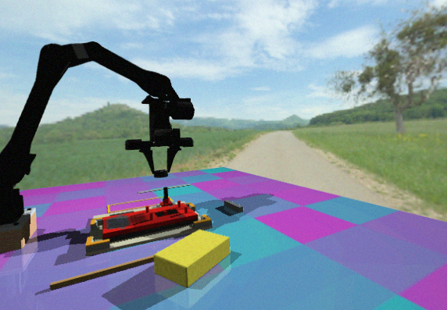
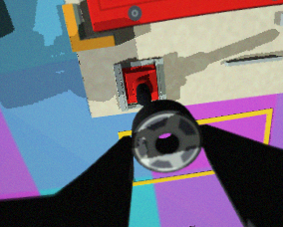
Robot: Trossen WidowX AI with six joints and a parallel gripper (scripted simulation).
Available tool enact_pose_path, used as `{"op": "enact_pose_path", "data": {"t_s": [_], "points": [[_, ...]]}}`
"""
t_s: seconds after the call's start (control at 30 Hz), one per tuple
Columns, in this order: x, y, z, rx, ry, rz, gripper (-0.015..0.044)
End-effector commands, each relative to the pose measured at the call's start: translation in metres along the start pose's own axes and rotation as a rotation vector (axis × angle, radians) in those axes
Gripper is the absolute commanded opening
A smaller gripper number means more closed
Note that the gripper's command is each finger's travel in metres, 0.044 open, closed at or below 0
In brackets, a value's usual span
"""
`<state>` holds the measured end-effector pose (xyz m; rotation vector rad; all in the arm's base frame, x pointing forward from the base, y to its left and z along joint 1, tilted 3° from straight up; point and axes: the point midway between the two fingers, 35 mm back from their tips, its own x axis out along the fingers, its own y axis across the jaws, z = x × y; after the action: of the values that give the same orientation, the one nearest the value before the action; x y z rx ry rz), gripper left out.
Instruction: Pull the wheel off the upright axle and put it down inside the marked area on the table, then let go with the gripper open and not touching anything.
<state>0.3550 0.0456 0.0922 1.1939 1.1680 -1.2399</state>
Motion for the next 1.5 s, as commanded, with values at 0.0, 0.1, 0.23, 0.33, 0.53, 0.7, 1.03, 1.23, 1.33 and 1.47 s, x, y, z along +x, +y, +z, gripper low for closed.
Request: {"op": "enact_pose_path", "data": {"t_s": [0.0, 0.1, 0.23, 0.33, 0.53, 0.7, 1.03, 1.23, 1.33, 1.47], "points": [[-0.002, -0.008, -0.016, -0.002, 0.003, 0.004, 0.0000], [-0.003, -0.013, -0.027, -0.002, 0.004, 0.006, 0.0000], [-0.004, -0.020, -0.041, -0.002, 0.007, 0.008, 0.0000], [-0.005, -0.026, -0.052, -0.002, 0.008, 0.009, 0.0000], [-0.007, -0.040, -0.072, -0.003, 0.010, 0.010, 0.0000], [-0.007, -0.050, -0.085, 0.000, 0.012, 0.010, 0.0000], [0.009, -0.050, -0.085, 0.001, 0.012, 0.010, 0.0000], [0.022, -0.048, -0.086, 0.001, 0.012, 0.011, 0.0000], [0.039, -0.047, -0.087, 0.001, 0.012, 0.011, 0.0000], [0.064, -0.047, -0.087, 0.001, 0.012, 0.011, 0.0000]]}}
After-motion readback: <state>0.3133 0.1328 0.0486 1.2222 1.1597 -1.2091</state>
